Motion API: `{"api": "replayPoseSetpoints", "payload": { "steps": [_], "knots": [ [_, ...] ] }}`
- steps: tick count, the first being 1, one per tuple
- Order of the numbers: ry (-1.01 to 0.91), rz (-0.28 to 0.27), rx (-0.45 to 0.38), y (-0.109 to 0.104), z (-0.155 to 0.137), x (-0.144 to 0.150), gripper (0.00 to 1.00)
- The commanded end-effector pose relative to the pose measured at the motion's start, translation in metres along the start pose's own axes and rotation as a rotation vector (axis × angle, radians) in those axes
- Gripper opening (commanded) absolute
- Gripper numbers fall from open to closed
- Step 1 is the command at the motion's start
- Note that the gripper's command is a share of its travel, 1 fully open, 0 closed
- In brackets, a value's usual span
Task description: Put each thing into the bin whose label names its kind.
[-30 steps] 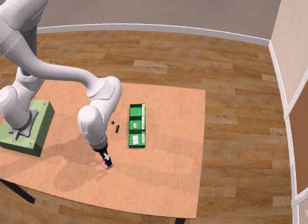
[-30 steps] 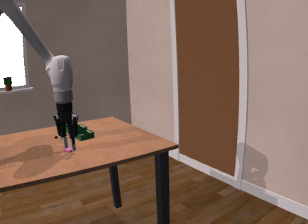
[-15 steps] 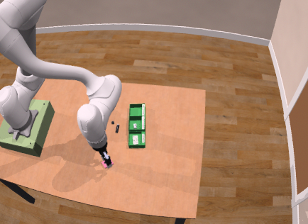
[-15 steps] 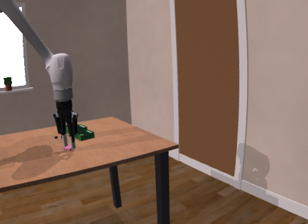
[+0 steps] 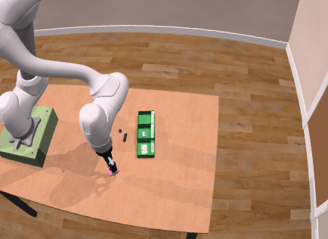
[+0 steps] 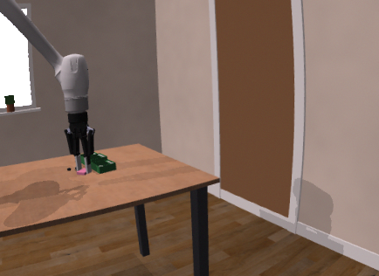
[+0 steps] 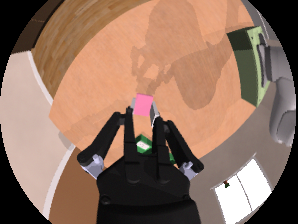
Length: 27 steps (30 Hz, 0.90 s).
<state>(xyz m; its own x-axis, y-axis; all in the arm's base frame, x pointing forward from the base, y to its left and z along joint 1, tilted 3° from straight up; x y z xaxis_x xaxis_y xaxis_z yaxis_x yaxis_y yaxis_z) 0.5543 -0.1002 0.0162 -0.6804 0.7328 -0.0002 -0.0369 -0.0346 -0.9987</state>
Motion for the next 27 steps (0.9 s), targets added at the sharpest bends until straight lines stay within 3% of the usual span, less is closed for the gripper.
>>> {"api": "replayPoseSetpoints", "payload": {
  "steps": [1, 19, 27],
  "knots": [
    [0.000, 0.000, 0.000, -0.008, 0.000, 0.000, 0.21],
    [0.000, 0.000, 0.000, -0.014, 0.000, 0.000, 0.21],
    [0.000, 0.000, 0.000, -0.014, -0.033, 0.015, 0.21]
  ]
}}
Point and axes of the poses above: the point where the finger pads meet when closed, its own y axis out along the fingers, its own x axis across the jaws, z = x × y, the point moved 5 cm from there along -y, back along the fingers
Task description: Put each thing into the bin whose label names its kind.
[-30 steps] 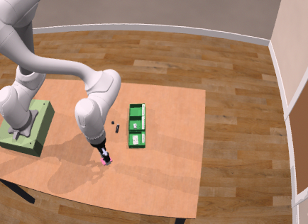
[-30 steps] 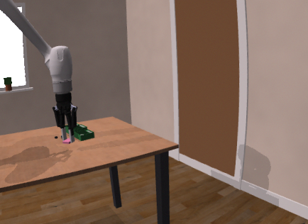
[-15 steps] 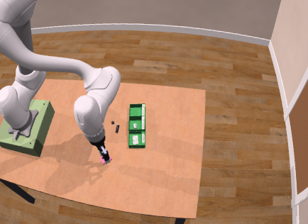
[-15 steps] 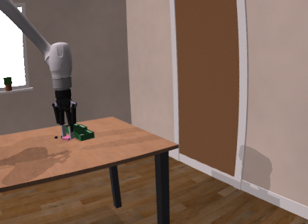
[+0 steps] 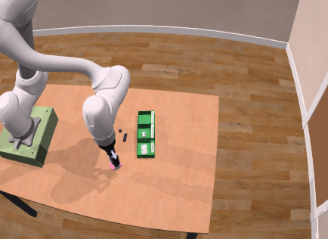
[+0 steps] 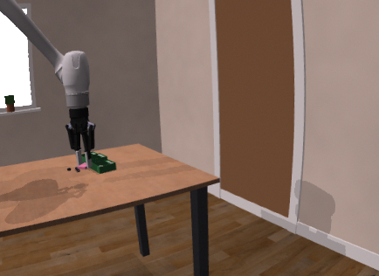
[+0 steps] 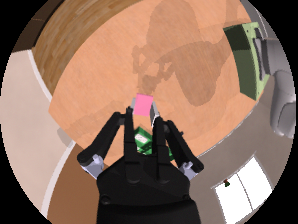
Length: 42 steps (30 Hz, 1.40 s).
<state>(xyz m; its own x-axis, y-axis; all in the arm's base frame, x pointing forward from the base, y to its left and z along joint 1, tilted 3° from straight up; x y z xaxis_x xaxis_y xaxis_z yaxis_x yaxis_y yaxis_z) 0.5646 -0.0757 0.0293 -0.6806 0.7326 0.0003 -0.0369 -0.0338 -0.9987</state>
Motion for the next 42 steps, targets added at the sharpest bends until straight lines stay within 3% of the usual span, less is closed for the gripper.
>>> {"api": "replayPoseSetpoints", "payload": {
  "steps": [1, 15, 28, 42],
  "knots": [
    [0.000, 0.000, 0.001, 0.000, -0.015, 0.006, 0.21],
    [0.000, 0.000, 0.001, 0.000, -0.091, 0.041, 0.21],
    [0.000, 0.000, 0.001, 0.000, -0.141, 0.064, 0.21],
    [0.444, -0.007, -0.005, 0.000, -0.206, 0.093, 0.21]
  ]
}}
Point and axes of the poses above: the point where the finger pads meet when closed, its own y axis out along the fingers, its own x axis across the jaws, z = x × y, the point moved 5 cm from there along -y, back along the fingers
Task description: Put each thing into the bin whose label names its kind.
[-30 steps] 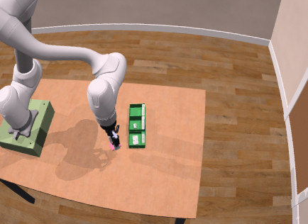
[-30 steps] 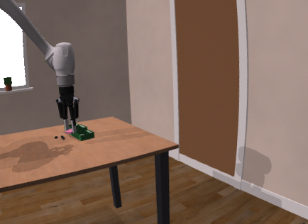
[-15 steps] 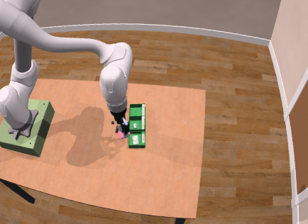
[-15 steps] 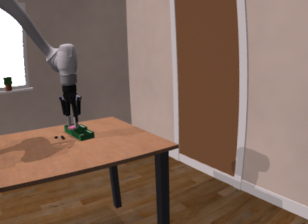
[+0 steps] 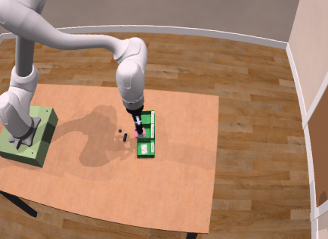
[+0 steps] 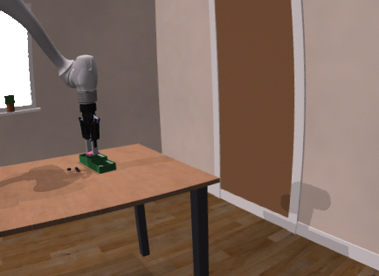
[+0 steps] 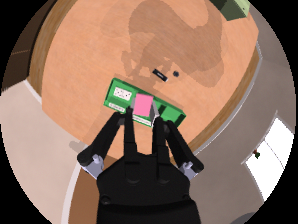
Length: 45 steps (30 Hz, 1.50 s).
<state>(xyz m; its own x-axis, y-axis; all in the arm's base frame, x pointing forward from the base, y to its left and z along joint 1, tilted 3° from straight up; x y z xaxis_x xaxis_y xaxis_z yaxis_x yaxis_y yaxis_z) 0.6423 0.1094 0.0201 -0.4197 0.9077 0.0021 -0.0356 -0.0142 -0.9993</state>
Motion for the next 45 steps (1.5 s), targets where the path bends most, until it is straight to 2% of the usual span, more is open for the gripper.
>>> {"api": "replayPoseSetpoints", "payload": {
  "steps": [1, 5, 37, 45],
  "knots": [
    [0.157, 0.011, 0.004, 0.001, -0.023, 0.021, 0.21],
    [0.267, 0.019, 0.007, 0.001, -0.030, 0.027, 0.21],
    [0.268, 0.019, 0.007, 0.001, -0.025, 0.023, 0.21],
    [0.268, 0.019, 0.007, 0.013, -0.025, 0.023, 0.21]
  ]
}}
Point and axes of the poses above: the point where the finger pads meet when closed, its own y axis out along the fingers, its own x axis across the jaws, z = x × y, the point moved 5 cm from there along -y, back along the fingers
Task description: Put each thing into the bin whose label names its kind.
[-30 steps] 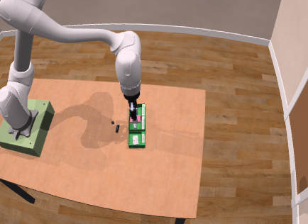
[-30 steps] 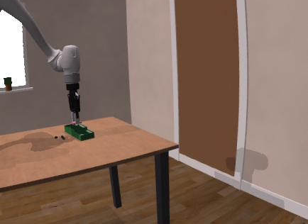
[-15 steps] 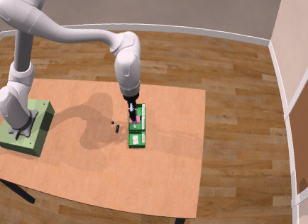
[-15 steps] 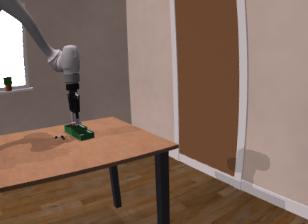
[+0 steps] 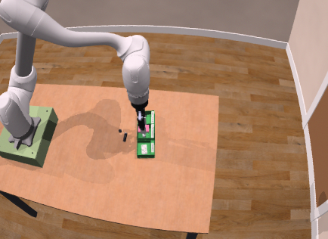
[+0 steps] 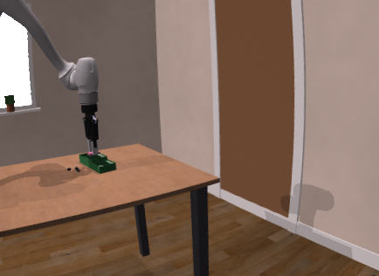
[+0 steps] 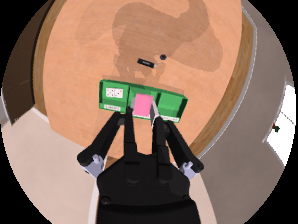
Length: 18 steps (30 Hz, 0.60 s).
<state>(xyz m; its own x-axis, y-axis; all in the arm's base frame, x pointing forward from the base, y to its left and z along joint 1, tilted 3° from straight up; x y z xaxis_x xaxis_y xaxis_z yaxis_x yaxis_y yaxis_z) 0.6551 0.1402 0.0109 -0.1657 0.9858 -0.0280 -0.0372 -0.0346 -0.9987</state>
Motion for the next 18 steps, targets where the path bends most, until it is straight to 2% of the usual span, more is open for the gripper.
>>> {"api": "replayPoseSetpoints", "payload": {
  "steps": [1, 13, 18],
  "knots": [
    [0.000, 0.000, 0.000, 0.006, 0.000, 0.000, 0.21],
    [0.000, 0.000, 0.000, 0.030, 0.000, 0.000, 0.21],
    [0.000, 0.000, 0.000, 0.033, 0.000, 0.000, 0.21]
  ]
}}
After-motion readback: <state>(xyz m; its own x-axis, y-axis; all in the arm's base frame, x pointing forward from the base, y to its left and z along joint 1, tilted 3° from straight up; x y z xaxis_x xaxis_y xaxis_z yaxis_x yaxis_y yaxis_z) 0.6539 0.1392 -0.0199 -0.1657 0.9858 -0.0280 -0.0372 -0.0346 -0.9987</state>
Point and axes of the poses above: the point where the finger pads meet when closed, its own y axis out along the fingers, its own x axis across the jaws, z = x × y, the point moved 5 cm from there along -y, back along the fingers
